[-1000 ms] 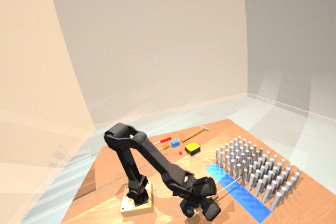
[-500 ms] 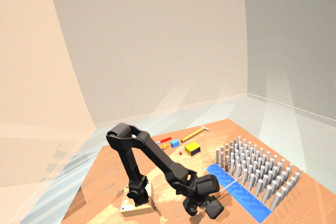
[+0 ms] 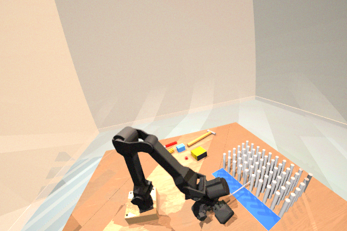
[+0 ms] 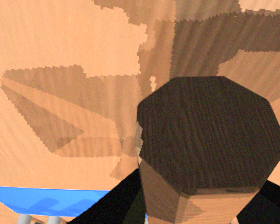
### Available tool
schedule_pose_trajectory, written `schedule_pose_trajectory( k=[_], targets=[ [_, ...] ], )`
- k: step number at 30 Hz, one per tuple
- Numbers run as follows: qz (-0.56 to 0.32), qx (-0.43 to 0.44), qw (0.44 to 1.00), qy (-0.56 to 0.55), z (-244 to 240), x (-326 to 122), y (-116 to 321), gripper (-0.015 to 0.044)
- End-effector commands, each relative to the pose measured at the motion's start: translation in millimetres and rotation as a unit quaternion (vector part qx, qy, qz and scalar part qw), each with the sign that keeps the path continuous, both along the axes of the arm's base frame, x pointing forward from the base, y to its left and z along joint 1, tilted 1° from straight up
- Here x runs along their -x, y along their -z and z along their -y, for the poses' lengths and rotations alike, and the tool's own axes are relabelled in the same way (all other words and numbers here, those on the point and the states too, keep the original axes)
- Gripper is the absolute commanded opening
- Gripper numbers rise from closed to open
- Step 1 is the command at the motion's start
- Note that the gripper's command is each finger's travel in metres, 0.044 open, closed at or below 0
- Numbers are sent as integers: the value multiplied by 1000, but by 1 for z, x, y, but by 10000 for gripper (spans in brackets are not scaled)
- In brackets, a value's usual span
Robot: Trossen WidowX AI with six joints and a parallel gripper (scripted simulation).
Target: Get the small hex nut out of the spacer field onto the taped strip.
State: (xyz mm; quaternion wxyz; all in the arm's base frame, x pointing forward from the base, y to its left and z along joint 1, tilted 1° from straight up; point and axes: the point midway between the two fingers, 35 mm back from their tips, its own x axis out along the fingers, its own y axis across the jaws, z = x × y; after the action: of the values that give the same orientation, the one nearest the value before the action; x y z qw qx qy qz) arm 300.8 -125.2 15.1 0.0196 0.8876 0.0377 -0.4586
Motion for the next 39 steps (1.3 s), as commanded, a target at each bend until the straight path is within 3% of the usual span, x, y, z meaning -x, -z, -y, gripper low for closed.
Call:
schedule_pose_trajectory(
  k=[1, 39],
  targets=[
    [5, 3, 1000, 3, 2, -6, -3, 0],
    [7, 3, 1000, 3, -1, -36, -5, 0]
  ],
)
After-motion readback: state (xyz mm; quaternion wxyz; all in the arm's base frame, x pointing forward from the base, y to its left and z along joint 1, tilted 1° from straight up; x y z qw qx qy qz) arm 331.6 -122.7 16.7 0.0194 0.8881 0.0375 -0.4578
